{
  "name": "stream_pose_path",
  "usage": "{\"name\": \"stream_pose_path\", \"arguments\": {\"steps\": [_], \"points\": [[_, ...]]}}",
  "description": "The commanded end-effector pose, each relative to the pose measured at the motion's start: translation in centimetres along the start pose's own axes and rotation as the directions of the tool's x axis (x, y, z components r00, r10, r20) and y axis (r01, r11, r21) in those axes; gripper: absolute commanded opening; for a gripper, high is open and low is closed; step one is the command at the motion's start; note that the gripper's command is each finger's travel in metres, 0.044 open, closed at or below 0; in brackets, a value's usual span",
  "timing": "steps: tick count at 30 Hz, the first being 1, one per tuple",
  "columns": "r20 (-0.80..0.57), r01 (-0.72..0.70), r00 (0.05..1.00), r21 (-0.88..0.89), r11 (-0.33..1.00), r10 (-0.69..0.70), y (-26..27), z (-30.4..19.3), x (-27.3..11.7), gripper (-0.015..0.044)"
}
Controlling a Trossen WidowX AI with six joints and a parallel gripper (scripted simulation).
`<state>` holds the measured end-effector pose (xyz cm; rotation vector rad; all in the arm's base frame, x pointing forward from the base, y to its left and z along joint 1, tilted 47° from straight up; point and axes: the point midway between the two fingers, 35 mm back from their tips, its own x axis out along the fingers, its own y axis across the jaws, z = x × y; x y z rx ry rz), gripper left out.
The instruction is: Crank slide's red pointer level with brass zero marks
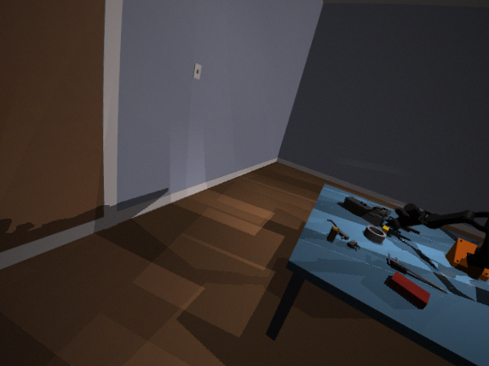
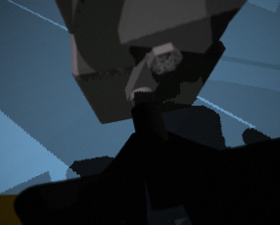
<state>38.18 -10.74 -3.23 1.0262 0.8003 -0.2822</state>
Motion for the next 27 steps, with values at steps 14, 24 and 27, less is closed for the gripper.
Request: {"name": "stream_pose_path", "arguments": {"steps": [14,24,27], "points": [[0.002,-0.022,1.0,-0.01,1.0,0.022,1.27,0.41,-0.49,0.0],[0.002,-0.022,1.0,-0.01,1.0,0.022,1.55,0.63,-0.75,0.0],[0.002,-0.022,1.0,-0.01,1.0,0.022,1.64,0.71,-0.84,0.0]]}}
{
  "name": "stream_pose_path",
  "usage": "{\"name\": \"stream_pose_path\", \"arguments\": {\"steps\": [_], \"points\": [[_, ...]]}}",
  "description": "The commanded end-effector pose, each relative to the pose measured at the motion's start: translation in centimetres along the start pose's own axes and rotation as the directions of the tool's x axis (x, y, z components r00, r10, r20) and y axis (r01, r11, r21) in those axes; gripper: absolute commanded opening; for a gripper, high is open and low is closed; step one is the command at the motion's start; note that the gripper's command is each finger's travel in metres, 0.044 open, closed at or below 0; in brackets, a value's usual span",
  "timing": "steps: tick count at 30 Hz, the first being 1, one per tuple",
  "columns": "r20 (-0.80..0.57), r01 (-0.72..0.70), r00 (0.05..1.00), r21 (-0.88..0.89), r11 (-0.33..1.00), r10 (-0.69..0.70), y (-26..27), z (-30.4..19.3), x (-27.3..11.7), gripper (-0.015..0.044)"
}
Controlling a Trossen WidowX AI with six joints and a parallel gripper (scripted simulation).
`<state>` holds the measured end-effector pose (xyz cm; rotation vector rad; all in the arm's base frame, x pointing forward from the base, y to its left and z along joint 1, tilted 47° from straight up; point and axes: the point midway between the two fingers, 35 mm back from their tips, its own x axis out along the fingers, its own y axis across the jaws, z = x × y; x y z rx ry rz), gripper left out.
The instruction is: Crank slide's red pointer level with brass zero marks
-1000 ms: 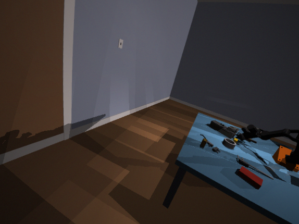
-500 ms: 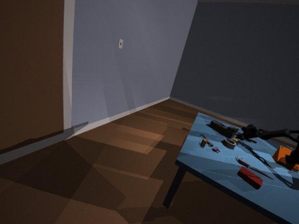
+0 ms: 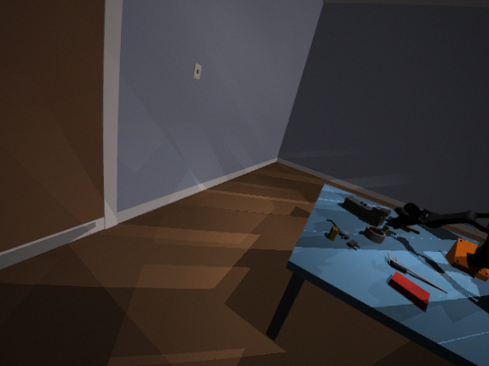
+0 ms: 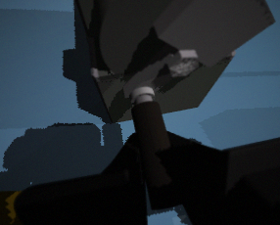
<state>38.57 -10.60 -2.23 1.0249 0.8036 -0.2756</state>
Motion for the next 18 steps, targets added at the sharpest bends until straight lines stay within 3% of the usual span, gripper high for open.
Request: {"name": "stream_pose_path", "arguments": {"steps": [1,18], "points": [[0.007,-0.019,1.0,-0.006,1.0,0.019,0.72,0.41,-0.45,0.0],[0.007,-0.019,1.0,-0.006,1.0,0.019,1.09,0.99,-1.1,0.0]]}}
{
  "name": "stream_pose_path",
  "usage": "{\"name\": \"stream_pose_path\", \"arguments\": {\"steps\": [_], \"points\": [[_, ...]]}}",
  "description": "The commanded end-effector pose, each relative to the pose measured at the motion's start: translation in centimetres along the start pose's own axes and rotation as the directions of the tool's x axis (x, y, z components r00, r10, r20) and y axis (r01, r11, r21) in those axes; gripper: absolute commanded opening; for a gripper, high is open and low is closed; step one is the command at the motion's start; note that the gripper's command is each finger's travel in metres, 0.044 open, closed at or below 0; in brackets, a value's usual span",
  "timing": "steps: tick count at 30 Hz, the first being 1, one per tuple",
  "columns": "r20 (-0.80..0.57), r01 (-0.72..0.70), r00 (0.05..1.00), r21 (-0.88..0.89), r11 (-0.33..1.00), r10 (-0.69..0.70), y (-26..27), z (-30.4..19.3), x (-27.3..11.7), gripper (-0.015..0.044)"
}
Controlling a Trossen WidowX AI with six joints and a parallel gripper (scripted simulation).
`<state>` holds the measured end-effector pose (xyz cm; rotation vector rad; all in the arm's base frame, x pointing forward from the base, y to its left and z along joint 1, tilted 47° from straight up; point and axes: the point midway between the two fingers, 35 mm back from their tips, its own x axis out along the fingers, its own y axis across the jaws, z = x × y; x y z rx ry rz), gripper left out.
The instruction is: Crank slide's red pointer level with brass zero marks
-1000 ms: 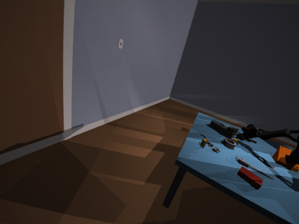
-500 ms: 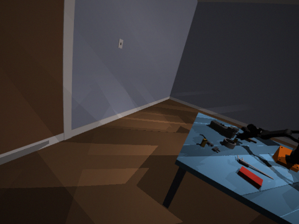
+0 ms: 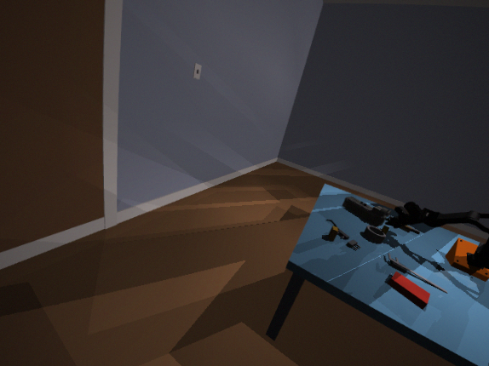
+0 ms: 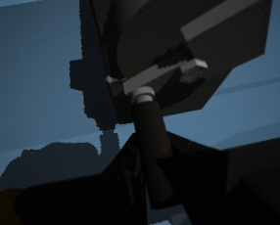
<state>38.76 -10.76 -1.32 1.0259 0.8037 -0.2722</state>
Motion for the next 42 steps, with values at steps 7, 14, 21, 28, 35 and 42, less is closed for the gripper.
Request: {"name": "stream_pose_path", "arguments": {"steps": [7,14,21,28,35,42], "points": [[0.009,-0.016,1.0,-0.006,1.0,0.016,0.5,0.8,-0.9,0.0],[0.009,-0.016,1.0,-0.006,1.0,0.016,0.5,1.2,-1.3,0.0],[0.009,-0.015,1.0,-0.007,1.0,0.016,0.4,1.6,-1.7,0.0],[0.01,-0.015,1.0,-0.007,1.0,0.015,0.2,2.0,-2.1,0.0],[0.01,-0.015,1.0,-0.007,1.0,0.015,-0.2,2.4,-2.5,0.0],[0.01,-0.014,1.0,-0.007,1.0,0.014,-0.6,2.7,-2.9,0.0]]}}
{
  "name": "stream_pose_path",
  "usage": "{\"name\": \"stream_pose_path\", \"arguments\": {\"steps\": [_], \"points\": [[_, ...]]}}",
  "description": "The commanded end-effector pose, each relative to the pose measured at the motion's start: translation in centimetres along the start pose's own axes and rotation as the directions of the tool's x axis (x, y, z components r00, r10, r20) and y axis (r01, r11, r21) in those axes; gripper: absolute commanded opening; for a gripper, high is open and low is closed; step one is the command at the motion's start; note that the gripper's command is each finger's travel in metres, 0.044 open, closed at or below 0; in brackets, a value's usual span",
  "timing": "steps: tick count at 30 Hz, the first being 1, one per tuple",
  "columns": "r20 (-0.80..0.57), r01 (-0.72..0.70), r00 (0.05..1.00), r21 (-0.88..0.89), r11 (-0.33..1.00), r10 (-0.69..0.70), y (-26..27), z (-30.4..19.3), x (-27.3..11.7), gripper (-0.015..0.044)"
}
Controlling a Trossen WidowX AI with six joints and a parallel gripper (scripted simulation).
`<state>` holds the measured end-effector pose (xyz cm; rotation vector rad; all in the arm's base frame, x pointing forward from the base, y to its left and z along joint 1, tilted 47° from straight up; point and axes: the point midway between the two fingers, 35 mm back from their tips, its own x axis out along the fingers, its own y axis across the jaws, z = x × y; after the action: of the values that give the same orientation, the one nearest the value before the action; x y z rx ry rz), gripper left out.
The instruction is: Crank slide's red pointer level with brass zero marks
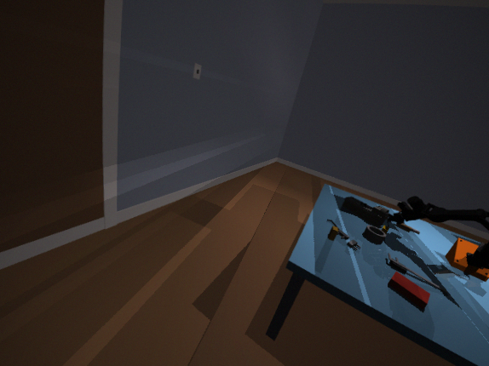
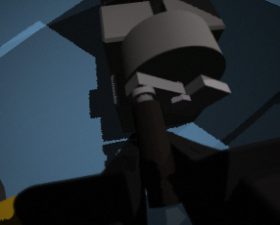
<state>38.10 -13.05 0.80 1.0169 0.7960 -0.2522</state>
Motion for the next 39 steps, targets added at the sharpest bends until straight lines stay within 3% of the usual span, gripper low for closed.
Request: {"name": "stream_pose_path", "arguments": {"steps": [1,39], "points": [[0.01,0.001,1.0,0.008,1.0,-0.002,-0.5,0.6,-0.6,0.0],[0.01,0.003,1.0,0.008,1.0,-0.003,-2.4,0.9,-1.0,0.0]]}}
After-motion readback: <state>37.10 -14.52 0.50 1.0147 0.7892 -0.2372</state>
